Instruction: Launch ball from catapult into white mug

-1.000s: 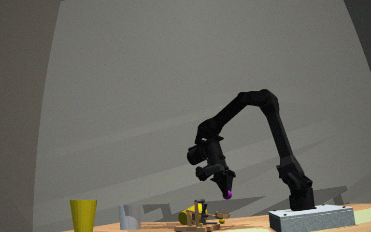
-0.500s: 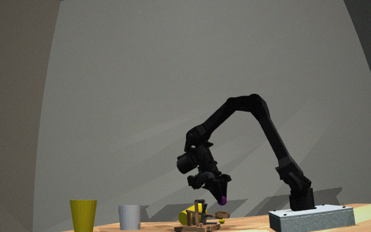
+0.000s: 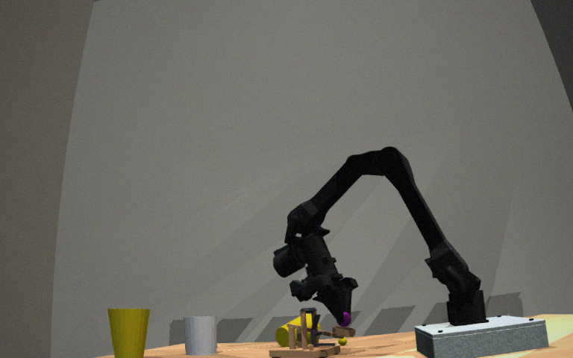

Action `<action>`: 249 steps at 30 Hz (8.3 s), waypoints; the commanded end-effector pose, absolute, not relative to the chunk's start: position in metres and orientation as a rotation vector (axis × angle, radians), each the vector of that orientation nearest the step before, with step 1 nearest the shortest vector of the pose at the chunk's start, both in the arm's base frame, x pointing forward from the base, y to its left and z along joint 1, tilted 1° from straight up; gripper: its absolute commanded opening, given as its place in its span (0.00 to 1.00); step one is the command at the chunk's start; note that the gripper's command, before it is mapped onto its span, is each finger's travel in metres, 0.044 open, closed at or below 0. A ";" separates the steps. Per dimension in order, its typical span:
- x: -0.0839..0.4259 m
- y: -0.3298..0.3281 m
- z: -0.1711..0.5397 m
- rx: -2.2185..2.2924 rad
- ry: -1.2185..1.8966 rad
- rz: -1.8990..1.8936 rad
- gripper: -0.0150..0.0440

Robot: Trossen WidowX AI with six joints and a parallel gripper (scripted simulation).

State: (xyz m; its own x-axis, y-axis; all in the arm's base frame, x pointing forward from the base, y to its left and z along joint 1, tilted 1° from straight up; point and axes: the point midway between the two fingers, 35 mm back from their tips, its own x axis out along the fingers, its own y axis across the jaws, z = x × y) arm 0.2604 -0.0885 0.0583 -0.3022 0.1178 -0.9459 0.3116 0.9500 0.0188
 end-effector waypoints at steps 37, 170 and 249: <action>0.356 -0.124 0.163 0.262 1.363 -0.237 1.00; 0.279 -0.023 0.109 -1.367 1.929 0.575 0.25; 0.279 -0.017 -0.009 -1.411 1.945 0.605 0.25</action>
